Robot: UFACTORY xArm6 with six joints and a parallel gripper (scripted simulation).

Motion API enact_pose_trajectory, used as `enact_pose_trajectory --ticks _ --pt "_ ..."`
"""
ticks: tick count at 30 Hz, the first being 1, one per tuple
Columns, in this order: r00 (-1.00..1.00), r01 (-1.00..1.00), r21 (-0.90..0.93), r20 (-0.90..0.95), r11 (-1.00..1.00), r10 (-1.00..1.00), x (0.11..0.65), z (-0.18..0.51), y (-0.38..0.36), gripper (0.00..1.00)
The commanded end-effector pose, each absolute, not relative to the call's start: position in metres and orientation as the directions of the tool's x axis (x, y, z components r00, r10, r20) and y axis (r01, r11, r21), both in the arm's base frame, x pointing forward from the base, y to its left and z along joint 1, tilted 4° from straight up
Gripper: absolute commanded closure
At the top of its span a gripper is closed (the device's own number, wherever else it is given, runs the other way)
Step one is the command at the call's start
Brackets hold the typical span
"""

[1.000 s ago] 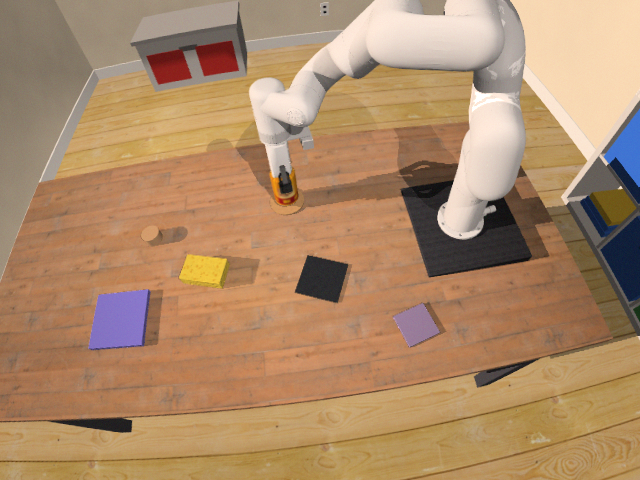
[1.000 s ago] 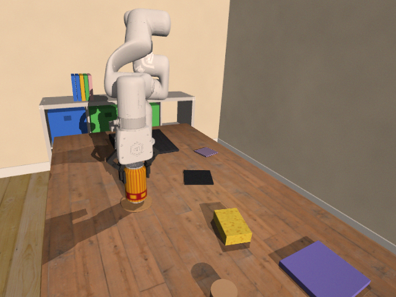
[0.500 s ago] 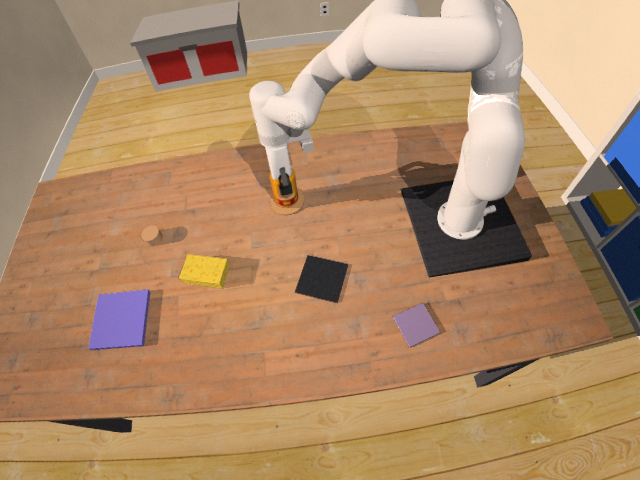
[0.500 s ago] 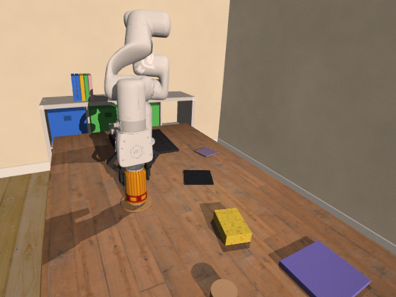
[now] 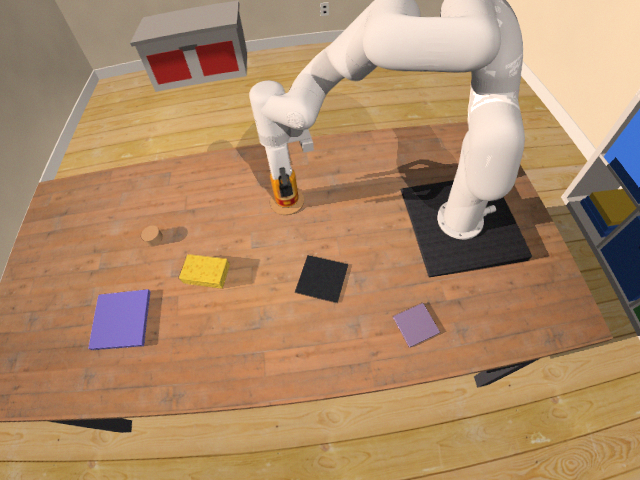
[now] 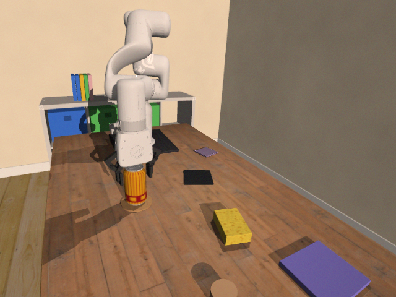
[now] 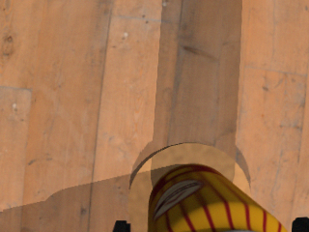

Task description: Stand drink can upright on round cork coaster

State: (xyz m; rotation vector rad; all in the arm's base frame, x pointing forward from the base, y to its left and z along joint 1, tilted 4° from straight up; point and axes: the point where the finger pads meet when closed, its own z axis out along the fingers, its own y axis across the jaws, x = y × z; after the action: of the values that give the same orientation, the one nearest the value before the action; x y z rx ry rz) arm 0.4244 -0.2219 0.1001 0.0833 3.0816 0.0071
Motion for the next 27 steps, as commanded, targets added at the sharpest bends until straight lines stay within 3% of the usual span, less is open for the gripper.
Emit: enact_pose_trajectory --ticks 1,23,27 --pt "-0.997 0.054 0.005 -0.062 0.999 0.054 0.425 0.102 -0.223 0.0" --pt "-0.997 0.054 0.005 -0.062 0.999 0.054 0.425 0.102 -0.223 0.0" --pt "-0.997 0.054 0.005 -0.062 0.999 0.054 0.425 0.131 -0.223 0.0"
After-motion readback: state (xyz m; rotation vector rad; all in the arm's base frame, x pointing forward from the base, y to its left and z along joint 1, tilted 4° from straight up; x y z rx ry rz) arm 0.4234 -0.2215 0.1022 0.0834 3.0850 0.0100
